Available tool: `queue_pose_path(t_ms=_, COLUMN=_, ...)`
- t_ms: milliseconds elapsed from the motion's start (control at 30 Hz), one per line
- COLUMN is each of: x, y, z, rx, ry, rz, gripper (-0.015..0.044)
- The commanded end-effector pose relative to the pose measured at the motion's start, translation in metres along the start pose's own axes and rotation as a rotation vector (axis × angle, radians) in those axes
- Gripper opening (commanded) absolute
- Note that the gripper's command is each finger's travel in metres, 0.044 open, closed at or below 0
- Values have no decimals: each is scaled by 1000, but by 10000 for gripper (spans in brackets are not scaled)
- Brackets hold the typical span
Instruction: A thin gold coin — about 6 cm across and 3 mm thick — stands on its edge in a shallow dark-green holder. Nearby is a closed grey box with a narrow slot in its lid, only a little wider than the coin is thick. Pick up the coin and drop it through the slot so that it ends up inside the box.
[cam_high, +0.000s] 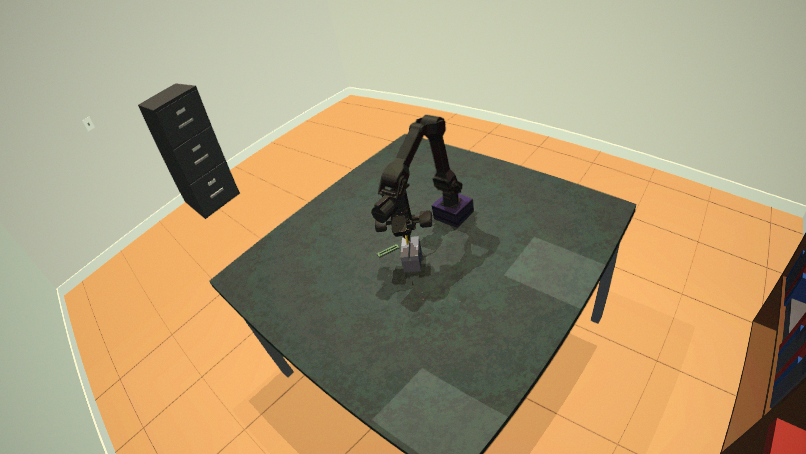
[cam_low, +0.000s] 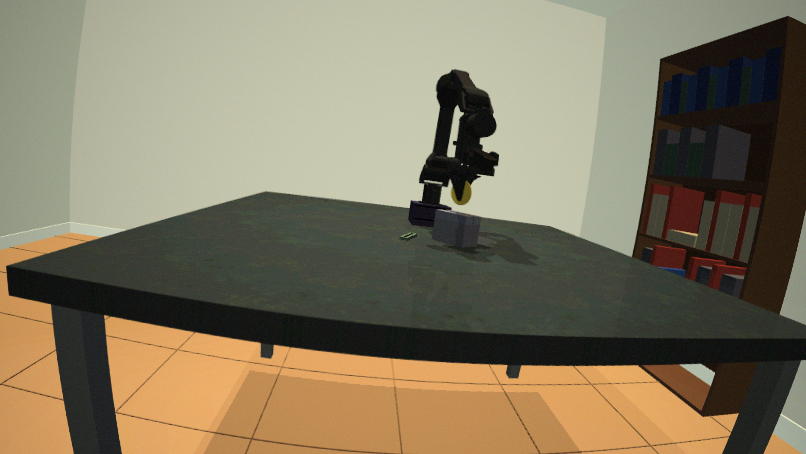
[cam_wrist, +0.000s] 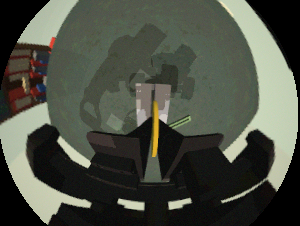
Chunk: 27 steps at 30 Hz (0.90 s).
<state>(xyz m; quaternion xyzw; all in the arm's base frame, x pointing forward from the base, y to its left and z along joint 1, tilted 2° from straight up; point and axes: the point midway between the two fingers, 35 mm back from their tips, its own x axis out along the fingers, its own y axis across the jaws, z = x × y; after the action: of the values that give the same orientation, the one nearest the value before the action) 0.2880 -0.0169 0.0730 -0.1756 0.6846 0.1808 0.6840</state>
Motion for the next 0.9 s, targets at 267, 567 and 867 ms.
queue_pose_path(t_ms=267, x=4, y=1, z=0, rx=1, ry=0, rz=0, gripper=0)
queue_pose_path(t_ms=567, x=9, y=1, z=0, rx=11, ry=0, rz=0, gripper=0)
queue_pose_path(t_ms=867, x=14, y=1, z=0, rx=9, ry=0, rz=0, gripper=0)
